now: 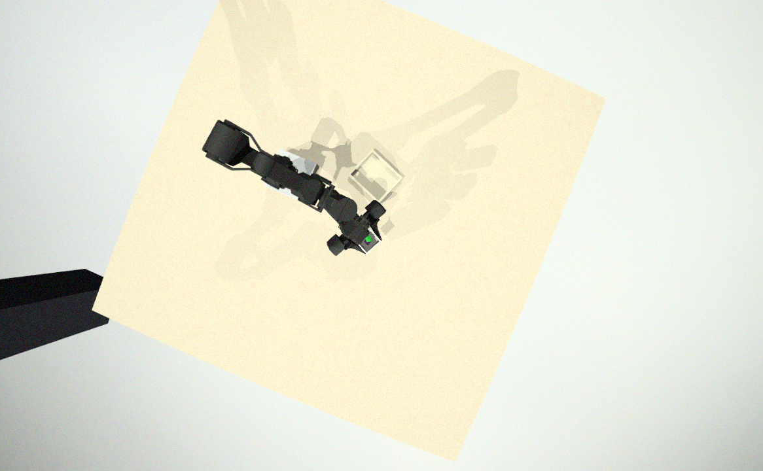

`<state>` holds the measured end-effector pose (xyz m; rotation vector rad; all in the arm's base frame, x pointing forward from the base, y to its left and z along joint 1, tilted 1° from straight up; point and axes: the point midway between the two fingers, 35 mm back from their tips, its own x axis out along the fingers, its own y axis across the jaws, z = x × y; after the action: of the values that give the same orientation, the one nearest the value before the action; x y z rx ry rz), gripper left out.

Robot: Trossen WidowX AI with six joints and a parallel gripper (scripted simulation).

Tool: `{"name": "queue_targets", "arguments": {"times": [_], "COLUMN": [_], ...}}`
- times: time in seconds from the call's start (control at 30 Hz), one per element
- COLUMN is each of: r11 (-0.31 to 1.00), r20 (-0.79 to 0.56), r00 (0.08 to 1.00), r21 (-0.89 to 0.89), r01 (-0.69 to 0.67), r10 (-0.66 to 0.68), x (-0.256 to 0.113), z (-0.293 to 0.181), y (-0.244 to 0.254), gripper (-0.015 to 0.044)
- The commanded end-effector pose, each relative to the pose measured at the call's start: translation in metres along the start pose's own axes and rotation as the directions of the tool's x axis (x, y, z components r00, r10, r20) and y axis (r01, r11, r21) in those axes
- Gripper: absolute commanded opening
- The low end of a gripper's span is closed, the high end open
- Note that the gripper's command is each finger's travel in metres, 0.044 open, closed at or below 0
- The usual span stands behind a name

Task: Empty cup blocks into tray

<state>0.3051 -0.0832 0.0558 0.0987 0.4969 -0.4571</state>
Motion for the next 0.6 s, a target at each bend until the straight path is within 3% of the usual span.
{"name": "queue_targets", "arguments": {"times": [0.0,0.13,0.57], "r11": [1.000,1.000,0.947], "r20": [0.024,0.024,-0.004], "r00": [1.000,1.000,0.957], "r21": [0.005,-0.003,-0.149], "r01": [-0.004,-0.018,-0.286], "r10": [0.004,0.018,0.289], "x": [-0.001,-0.002,-0.031], "z": [0.013,0.013,0.003], "y": [0.002,0.006,0.075], "gripper": [0.0000,0.0000,0.0000]}}
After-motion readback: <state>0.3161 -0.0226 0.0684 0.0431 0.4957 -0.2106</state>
